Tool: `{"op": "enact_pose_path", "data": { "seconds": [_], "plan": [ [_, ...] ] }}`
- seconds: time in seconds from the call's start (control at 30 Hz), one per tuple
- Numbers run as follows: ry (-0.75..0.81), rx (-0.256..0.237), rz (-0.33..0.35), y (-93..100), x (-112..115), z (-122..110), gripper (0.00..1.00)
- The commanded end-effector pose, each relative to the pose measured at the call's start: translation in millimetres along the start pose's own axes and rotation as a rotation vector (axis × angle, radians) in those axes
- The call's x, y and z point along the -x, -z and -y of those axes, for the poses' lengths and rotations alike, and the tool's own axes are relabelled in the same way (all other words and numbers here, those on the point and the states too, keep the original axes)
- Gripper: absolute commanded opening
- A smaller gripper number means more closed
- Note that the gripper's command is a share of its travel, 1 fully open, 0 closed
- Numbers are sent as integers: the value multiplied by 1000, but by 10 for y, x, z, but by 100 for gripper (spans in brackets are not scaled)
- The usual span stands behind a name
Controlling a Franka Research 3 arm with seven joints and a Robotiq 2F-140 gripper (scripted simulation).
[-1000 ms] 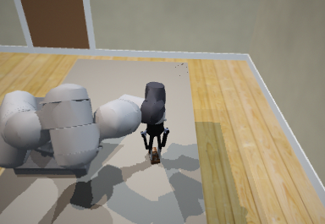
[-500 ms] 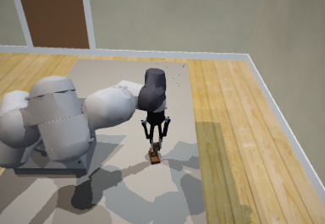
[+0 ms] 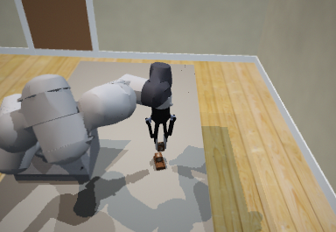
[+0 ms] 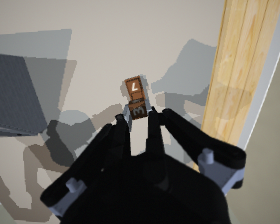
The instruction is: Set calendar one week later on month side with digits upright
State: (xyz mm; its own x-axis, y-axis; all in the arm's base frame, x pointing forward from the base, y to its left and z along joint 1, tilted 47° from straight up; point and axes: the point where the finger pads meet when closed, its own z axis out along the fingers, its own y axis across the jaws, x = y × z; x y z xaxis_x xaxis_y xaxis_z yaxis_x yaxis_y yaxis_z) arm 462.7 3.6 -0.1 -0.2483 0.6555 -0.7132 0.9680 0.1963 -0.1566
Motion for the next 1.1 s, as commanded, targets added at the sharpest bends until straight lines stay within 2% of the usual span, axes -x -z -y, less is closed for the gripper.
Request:
{"op": "enact_pose_path", "data": {
  "seconds": [0.0, 0.07, 0.17, 1.07],
  "plan": [
    [12, -4, 3, 8, 12, 11, 17],
    [-34, -4, 4, 5, 41, 8, 17],
    [-200, -4, 5, -7, 144, -1, 17],
    [-676, -2, 8, -37, 436, -15, 17]
  ]
}}
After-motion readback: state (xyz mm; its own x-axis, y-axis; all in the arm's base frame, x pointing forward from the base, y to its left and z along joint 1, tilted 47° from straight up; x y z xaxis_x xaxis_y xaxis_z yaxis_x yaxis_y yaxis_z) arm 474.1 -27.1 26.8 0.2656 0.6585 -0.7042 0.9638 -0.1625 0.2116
